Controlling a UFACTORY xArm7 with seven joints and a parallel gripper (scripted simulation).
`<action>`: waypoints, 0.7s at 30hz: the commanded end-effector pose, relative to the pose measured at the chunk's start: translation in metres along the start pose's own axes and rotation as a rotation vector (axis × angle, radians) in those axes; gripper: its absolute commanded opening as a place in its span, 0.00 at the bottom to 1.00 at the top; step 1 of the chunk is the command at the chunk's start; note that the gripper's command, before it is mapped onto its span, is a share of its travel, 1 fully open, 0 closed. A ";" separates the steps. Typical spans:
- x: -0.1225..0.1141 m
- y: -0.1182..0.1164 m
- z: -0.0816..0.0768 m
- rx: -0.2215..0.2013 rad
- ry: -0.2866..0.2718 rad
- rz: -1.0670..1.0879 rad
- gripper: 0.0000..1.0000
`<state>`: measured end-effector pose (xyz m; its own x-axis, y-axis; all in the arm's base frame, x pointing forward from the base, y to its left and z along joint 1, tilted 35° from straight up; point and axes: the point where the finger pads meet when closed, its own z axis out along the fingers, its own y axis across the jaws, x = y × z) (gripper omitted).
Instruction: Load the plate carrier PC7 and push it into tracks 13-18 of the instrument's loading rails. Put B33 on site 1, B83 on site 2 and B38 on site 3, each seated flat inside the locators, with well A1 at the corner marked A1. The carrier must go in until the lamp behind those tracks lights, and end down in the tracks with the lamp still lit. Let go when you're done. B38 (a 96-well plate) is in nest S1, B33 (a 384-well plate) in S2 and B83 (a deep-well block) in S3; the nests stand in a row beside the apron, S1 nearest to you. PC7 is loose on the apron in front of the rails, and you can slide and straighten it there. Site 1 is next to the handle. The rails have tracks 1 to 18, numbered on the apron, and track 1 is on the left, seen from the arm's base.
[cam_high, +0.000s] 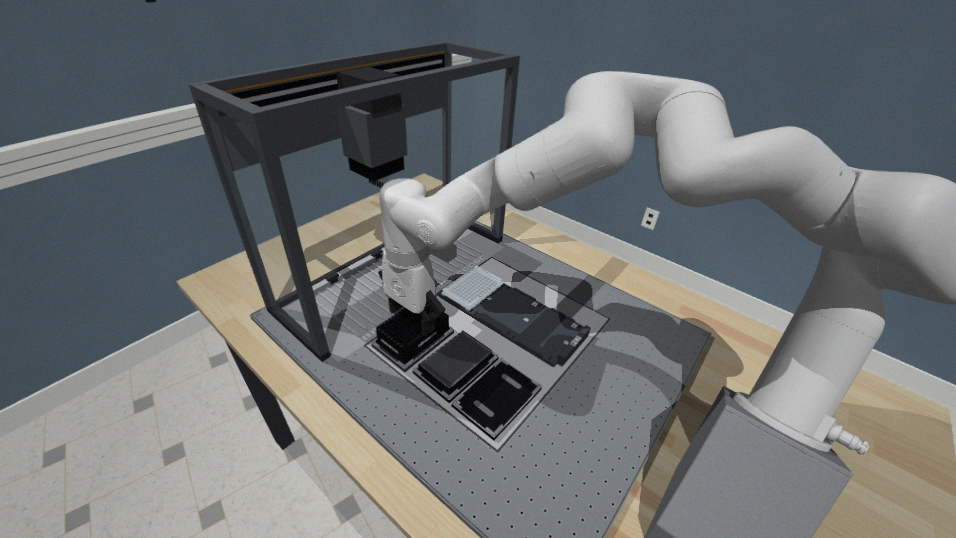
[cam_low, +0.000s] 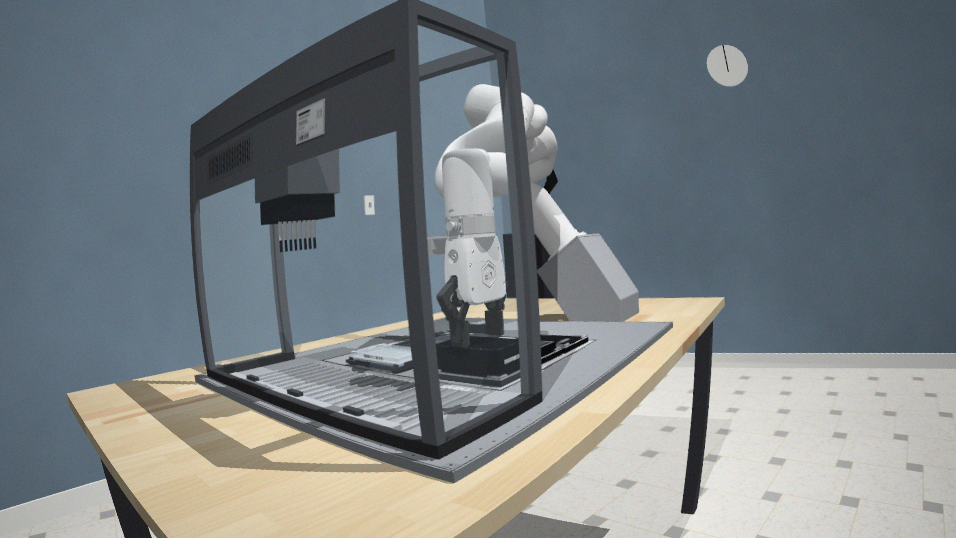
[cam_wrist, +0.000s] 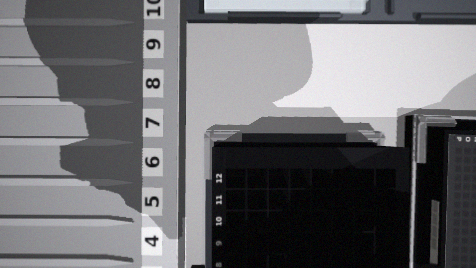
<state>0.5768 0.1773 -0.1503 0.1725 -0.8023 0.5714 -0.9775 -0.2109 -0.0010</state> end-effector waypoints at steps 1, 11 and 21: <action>-0.001 -0.002 -0.001 0.005 -0.002 0.000 1.00; -0.001 -0.002 0.006 0.005 -0.002 0.000 1.00; -0.001 -0.002 0.011 0.005 -0.002 0.000 1.00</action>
<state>0.5782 0.1702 -0.1607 0.1724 -0.8023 0.5715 -0.9776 -0.2107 -0.0008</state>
